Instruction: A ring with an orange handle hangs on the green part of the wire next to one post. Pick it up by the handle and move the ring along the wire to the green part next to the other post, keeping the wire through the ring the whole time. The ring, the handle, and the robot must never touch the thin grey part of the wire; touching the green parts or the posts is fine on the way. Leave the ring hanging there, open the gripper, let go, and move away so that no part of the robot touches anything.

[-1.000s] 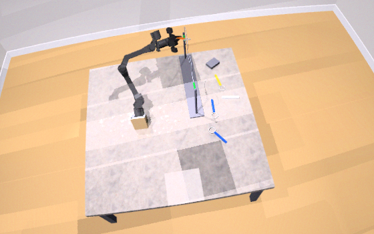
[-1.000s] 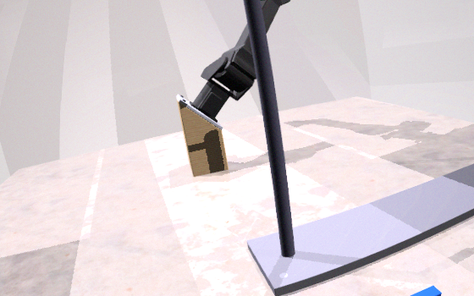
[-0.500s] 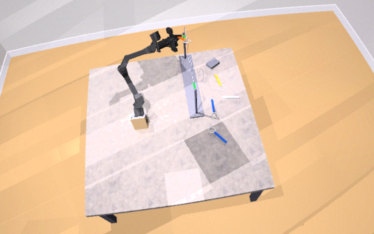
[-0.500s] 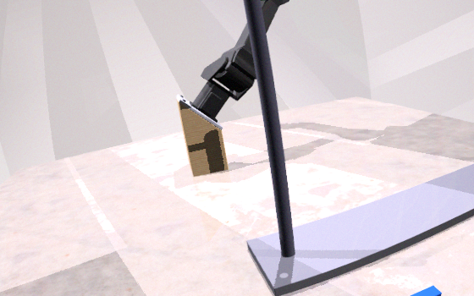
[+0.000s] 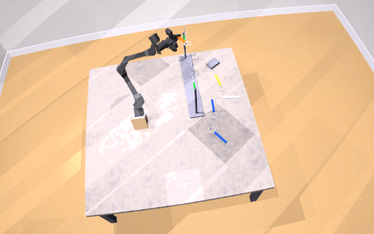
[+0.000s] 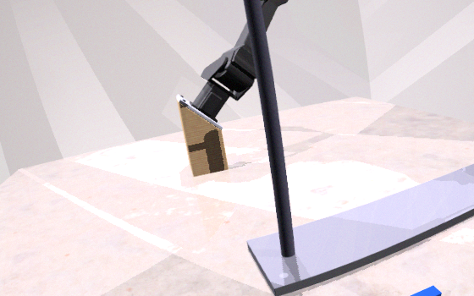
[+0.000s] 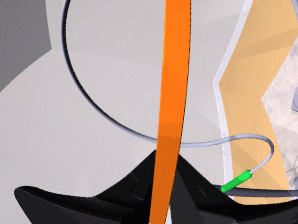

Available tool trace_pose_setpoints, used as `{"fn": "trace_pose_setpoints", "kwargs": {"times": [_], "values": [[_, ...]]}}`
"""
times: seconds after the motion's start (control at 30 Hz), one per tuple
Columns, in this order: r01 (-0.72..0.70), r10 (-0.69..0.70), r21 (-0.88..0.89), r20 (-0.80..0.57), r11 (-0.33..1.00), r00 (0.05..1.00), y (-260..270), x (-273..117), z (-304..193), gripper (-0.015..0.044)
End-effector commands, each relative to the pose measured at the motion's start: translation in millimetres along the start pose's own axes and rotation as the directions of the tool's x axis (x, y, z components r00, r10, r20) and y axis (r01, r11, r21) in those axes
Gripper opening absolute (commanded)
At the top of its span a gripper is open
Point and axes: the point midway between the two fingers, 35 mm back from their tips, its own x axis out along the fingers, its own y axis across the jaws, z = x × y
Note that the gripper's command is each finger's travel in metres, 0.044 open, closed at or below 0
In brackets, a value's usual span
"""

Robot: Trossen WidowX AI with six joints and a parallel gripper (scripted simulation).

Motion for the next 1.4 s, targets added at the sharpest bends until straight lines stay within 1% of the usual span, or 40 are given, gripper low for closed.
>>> {"fn": "trace_pose_setpoints", "kwargs": {"times": [0.0,0.67,1.37], "values": [[-0.027,0.027,0.056,-0.007,0.998,1.000,0.9,-2.3,0.1,-0.0150],[-0.152,0.147,0.269,0.039,0.951,0.988,8.3,-2.2,1.0,-0.0150],[-0.277,0.255,0.470,0.112,0.838,0.961,15.7,-3.0,3.5,-0.0150]]}}
